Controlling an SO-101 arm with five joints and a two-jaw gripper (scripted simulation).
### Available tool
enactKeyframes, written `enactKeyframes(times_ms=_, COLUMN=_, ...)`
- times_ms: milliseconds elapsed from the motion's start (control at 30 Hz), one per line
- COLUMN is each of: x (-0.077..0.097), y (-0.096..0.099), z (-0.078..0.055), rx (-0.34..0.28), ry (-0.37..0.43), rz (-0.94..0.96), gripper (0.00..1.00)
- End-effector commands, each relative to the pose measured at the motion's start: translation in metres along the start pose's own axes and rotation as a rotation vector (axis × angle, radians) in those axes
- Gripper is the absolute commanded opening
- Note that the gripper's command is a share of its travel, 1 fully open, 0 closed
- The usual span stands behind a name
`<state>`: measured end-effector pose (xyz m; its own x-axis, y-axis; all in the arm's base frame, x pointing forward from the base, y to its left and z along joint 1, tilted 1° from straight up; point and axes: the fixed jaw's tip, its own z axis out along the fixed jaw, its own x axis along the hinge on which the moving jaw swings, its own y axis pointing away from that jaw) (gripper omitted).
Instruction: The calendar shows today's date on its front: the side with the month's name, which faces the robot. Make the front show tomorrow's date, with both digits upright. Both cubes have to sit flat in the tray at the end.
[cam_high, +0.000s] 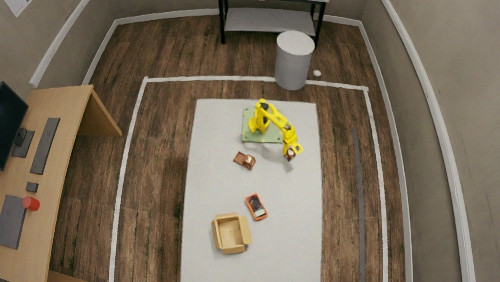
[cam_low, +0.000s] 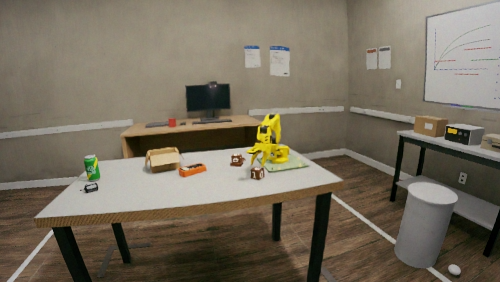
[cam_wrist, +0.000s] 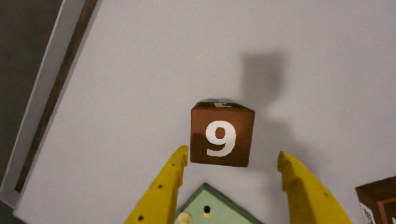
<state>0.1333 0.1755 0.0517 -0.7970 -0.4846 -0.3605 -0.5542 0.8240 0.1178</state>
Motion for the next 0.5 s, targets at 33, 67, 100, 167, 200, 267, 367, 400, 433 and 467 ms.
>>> enactKeyframes(times_ms=33, x=-0.0002, y=0.0013, z=0.0017, rx=0.078, ry=0.271, rz=-0.051, gripper=0.35)
enactKeyframes(times_ms=67, x=-0.0002, y=0.0013, z=0.0017, rx=0.081, ry=0.281, rz=-0.053, gripper=0.35)
enactKeyframes(times_ms=100, x=-0.0002, y=0.0013, z=0.0017, rx=0.084, ry=0.292, rz=-0.055, gripper=0.35)
enactKeyframes(times_ms=167, x=-0.0002, y=0.0013, z=0.0017, rx=0.090, ry=0.312, rz=-0.059, gripper=0.35)
enactKeyframes(times_ms=200, x=-0.0002, y=0.0013, z=0.0017, rx=0.093, ry=0.322, rz=-0.061, gripper=0.35)
enactKeyframes(times_ms=267, x=-0.0002, y=0.0013, z=0.0017, rx=0.099, ry=0.342, rz=-0.065, gripper=0.35)
enactKeyframes(times_ms=367, x=-0.0002, y=0.0013, z=0.0017, rx=0.106, ry=0.370, rz=-0.070, gripper=0.35)
enactKeyframes(times_ms=400, x=-0.0002, y=0.0013, z=0.0017, rx=0.106, ry=0.370, rz=-0.070, gripper=0.35)
enactKeyframes(times_ms=433, x=-0.0002, y=0.0013, z=0.0017, rx=0.106, ry=0.370, rz=-0.070, gripper=0.35)
enactKeyframes(times_ms=467, x=-0.0002, y=0.0013, z=0.0017, rx=0.106, ry=0.370, rz=-0.070, gripper=0.35)
